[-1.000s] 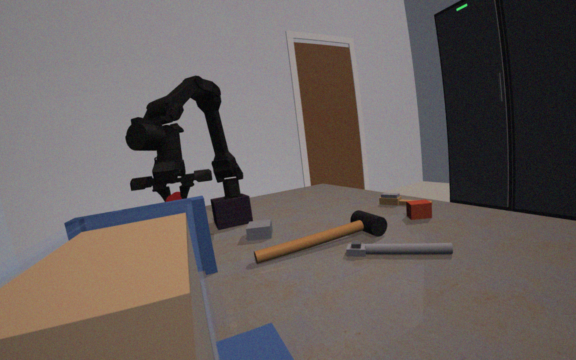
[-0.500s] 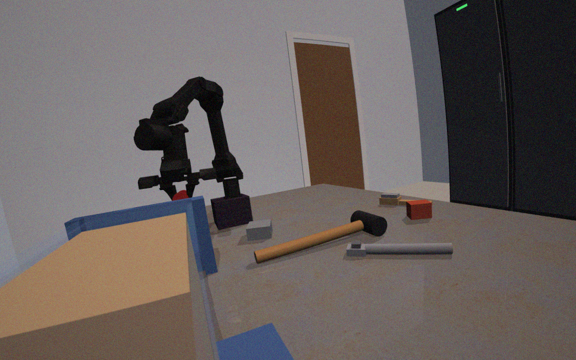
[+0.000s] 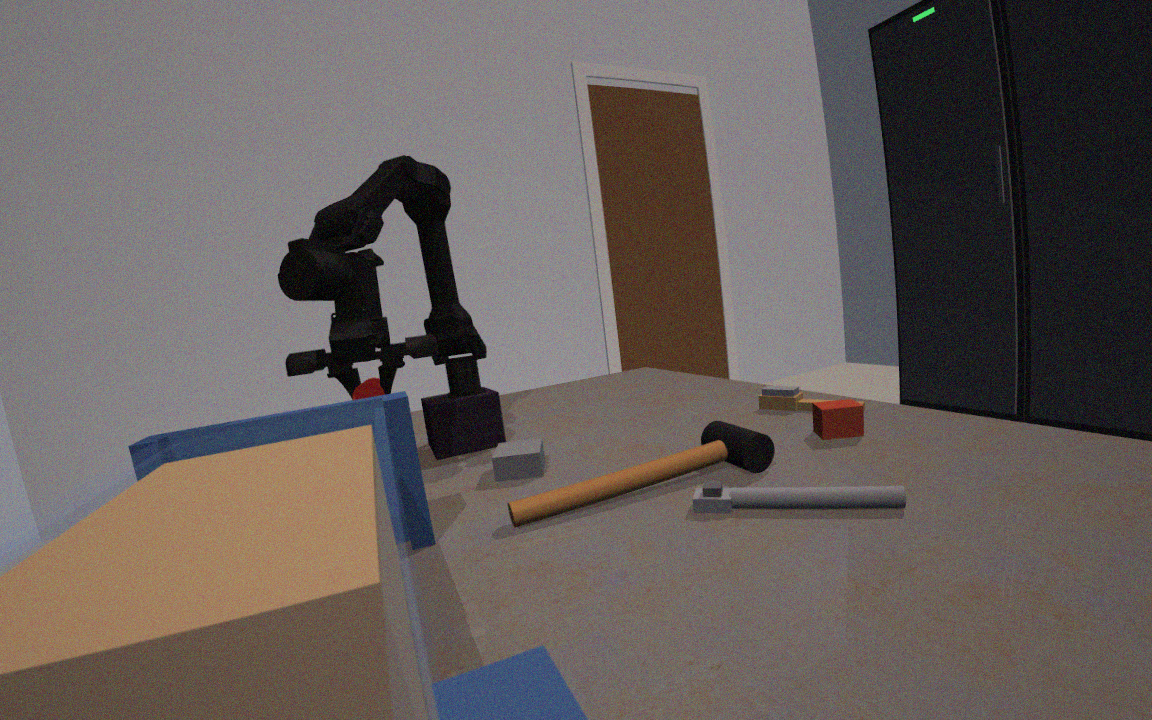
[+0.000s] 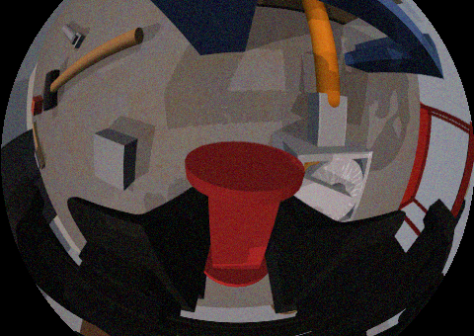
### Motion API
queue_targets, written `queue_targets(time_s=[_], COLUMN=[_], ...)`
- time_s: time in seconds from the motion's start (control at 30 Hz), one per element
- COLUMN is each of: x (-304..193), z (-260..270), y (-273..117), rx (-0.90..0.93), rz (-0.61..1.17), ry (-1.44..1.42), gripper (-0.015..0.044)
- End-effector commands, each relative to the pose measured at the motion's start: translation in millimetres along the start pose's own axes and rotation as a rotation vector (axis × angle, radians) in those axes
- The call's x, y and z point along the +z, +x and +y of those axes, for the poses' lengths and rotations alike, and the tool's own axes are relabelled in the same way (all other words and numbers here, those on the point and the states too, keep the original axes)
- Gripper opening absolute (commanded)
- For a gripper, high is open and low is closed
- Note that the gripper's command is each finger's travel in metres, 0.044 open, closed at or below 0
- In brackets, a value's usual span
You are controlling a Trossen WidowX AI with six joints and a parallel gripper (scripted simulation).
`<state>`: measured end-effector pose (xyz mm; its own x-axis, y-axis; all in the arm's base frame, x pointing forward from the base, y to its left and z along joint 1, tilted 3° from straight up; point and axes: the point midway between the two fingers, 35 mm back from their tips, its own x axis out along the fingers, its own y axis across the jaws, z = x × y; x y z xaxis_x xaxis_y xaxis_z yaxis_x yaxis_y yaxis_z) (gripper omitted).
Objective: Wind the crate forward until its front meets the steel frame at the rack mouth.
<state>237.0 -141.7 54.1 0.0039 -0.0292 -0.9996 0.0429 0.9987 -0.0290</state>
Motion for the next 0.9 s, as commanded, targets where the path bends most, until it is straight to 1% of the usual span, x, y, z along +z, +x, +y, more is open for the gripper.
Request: queue_targets(time_s=[0.0, 0.87], x=[-13.9, -47.9], z=[2.8, 1.7], y=[1.6, 0.9], rx=[0.008, 0.007], rz=[0.029, 0.032], ry=[0.003, 0.003], gripper=[0.0000, 0.0000])
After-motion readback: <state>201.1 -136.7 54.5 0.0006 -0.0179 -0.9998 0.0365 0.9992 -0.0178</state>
